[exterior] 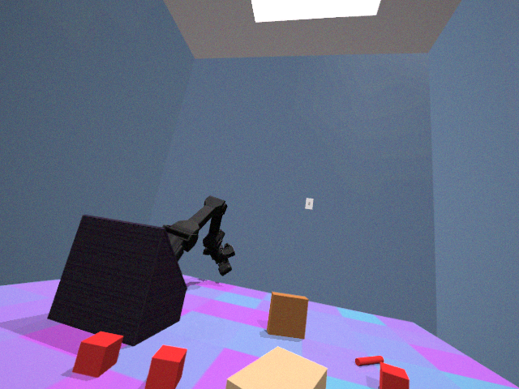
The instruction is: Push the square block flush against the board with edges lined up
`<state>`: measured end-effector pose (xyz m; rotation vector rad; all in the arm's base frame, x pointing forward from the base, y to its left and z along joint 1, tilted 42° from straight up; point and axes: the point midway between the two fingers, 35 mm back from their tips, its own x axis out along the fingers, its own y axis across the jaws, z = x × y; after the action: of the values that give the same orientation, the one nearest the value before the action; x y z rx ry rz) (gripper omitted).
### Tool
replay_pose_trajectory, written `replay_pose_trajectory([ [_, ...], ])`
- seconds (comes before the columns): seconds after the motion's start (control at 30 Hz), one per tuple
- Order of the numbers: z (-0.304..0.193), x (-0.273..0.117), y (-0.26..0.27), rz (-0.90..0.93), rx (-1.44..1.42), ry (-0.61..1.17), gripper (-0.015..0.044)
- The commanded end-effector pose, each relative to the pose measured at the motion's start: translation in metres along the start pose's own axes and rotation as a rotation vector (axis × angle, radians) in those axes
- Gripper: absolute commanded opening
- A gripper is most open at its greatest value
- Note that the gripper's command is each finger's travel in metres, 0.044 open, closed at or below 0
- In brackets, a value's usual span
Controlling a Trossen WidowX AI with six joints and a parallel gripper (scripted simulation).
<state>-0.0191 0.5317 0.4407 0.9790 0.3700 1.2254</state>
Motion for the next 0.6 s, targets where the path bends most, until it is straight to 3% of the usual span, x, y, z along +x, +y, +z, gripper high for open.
replay_pose_trajectory([
  [0.0, 0.017, 0.01, -0.028, -0.048, -0.145, 0.022, 0.0],
  [0.57, 0.079, 0.025, -0.155, -0.255, -0.653, 0.199, 0.0],
])
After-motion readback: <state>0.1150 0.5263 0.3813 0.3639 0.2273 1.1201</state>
